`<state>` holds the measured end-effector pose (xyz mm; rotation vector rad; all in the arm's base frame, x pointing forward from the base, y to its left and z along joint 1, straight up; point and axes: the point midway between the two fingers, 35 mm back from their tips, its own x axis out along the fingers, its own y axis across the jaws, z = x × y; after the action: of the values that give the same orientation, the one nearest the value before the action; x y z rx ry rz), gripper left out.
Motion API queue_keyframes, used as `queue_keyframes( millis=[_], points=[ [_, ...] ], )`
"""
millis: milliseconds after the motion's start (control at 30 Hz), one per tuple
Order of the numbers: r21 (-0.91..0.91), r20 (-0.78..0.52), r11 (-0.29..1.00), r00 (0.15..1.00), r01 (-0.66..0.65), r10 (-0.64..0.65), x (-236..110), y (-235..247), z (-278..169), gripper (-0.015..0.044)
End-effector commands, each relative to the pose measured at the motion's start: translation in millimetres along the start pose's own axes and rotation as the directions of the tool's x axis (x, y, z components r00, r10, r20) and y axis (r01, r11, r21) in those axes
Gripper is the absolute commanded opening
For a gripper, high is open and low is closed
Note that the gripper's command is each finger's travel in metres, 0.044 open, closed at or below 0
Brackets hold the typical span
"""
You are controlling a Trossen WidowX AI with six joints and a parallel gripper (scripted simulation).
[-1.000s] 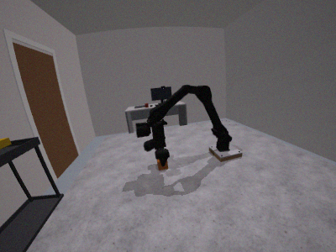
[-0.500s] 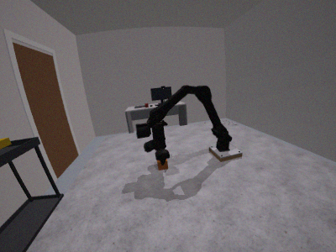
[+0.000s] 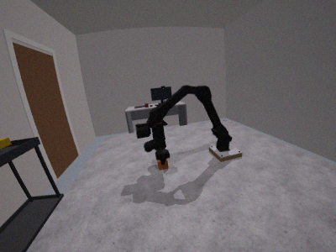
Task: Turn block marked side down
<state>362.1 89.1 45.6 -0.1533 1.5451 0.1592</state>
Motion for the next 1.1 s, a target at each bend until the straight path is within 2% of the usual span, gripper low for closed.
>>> queue_keyframes(
  millis=[0,300,1067],
  points=[
    [0.004,0.006,1.0,1.0,-0.003,0.003,-18.8,0.4,1.1,0.0],
    [0.004,0.016,1.0,1.0,-0.003,0.003,-27.1,0.4,1.0,0.0],
    [0.002,0.347,1.0,0.938,-0.002,0.001,-19.7,0.6,2.0,0.0]
  ],
)
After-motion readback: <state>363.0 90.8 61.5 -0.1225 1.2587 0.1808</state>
